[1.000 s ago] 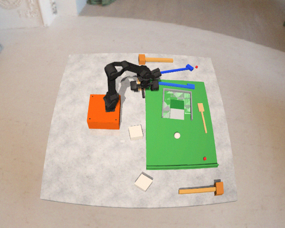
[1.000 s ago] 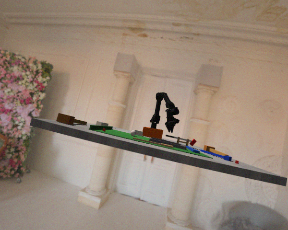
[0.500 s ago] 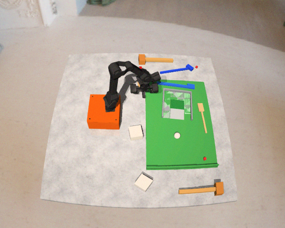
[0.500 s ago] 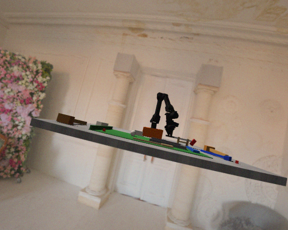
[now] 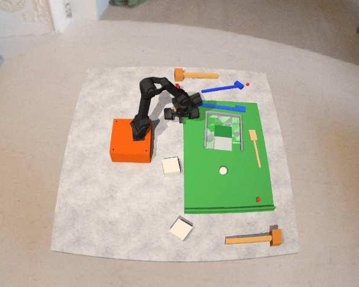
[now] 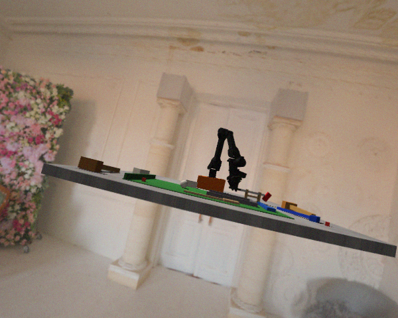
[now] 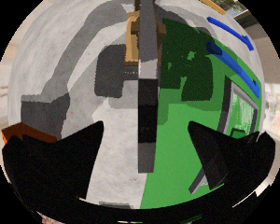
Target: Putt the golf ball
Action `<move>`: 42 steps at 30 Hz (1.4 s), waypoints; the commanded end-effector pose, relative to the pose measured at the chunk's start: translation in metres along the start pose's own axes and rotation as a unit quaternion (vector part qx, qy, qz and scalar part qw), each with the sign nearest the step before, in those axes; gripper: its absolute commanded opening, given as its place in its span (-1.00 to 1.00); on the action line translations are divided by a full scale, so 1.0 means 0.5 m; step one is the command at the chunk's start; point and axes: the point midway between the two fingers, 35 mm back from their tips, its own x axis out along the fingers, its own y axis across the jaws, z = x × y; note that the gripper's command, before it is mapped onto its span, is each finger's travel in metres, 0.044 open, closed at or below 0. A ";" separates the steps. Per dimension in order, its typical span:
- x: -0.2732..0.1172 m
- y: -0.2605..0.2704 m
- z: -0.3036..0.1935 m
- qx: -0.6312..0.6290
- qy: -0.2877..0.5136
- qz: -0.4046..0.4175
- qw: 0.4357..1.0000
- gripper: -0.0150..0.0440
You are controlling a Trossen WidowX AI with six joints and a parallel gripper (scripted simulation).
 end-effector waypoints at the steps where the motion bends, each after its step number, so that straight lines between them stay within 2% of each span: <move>1: 0.018 0.006 -0.005 -0.001 0.000 0.006 1.000 1.00; 10: 0.031 0.006 -0.009 -0.001 0.000 0.006 1.000 1.00; 25: 0.025 0.003 -0.008 0.000 0.001 0.002 1.000 -0.33; 34: 0.019 0.001 -0.006 0.000 0.001 0.002 1.000 -0.49; 42: -0.065 -0.008 0.022 0.000 0.000 0.002 1.000 -0.49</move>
